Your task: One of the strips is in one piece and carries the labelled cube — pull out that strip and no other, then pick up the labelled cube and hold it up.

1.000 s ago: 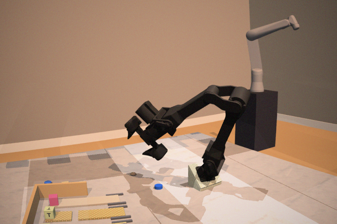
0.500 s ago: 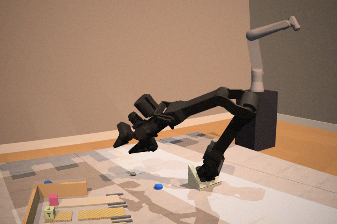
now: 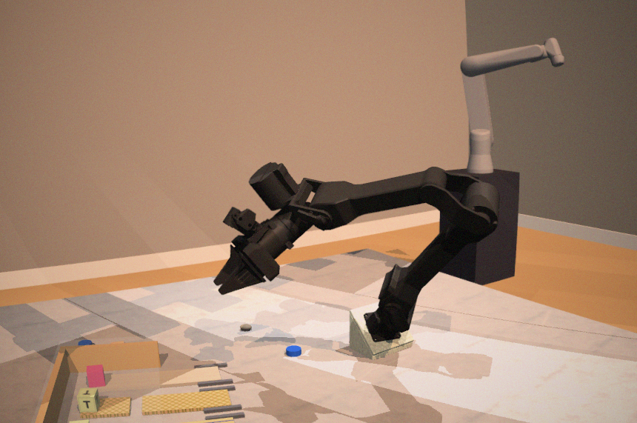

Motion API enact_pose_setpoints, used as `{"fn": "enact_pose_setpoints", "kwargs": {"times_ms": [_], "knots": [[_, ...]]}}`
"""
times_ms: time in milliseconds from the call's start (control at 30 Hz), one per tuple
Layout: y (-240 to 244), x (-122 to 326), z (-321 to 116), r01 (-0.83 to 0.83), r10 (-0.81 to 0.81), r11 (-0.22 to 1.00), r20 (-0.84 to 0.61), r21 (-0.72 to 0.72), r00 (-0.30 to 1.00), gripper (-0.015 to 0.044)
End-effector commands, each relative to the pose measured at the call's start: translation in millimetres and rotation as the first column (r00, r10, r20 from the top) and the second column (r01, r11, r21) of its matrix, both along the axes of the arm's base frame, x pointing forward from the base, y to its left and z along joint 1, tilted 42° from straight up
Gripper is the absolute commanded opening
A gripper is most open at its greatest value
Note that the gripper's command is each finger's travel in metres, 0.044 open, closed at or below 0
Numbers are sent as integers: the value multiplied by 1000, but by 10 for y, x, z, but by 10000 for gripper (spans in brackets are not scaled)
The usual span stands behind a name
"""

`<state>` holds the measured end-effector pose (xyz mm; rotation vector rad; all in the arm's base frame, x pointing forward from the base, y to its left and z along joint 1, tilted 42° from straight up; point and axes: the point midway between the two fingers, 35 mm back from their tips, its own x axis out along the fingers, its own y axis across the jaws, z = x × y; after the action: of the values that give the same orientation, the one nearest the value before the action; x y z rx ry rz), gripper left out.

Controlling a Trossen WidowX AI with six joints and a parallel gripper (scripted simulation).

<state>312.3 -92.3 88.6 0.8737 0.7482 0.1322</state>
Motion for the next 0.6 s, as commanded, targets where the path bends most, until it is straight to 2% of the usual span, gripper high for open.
{"fn": "enact_pose_setpoints", "kwargs": {"times_ms": [0, 533, 567], "knots": [[157, 66, 354, -174, 196, 976, 191, -130, 962, 400], [157, 66, 354, -174, 196, 976, 191, -130, 962, 400], [165, 78, 355, -178, 199, 976, 186, -126, 962, 374]]}}
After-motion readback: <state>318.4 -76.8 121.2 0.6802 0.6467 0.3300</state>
